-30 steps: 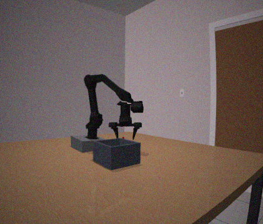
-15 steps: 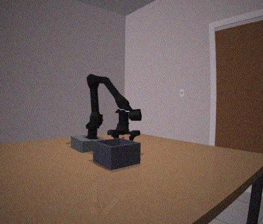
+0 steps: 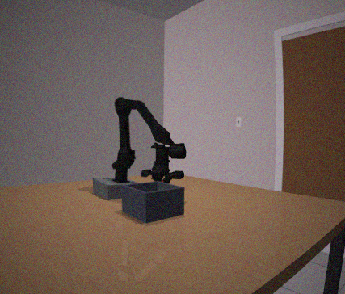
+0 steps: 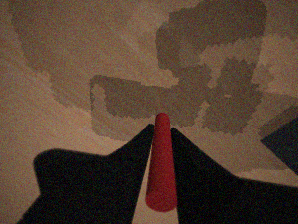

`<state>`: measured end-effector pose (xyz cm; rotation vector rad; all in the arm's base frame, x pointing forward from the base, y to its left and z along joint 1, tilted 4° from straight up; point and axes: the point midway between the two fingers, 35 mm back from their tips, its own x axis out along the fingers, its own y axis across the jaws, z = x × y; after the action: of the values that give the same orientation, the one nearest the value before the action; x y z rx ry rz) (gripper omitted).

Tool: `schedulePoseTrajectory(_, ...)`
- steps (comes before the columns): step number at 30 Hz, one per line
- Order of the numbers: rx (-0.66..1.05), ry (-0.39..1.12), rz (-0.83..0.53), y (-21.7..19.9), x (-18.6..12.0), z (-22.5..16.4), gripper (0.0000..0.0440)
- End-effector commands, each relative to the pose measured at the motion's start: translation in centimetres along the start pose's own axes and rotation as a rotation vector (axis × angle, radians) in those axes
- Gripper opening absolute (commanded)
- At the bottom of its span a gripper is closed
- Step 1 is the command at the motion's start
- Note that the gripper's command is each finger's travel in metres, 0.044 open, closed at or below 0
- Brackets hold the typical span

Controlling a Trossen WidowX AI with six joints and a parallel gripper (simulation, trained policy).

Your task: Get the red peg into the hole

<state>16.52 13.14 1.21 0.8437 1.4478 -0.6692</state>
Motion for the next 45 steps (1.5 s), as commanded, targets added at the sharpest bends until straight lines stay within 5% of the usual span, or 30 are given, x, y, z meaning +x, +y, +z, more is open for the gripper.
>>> schedulePoseTrajectory(1, -0.029, -0.031, 0.036, 1.0, -1.2, 0.6, 0.0)
schedulePoseTrajectory(26, -0.132, -0.267, 0.147, 5.3, -11.1, 7.4, 0.0)
schedulePoseTrajectory(45, -0.014, -0.338, 0.131, 5.5, -12.4, 15.4, 0.0)
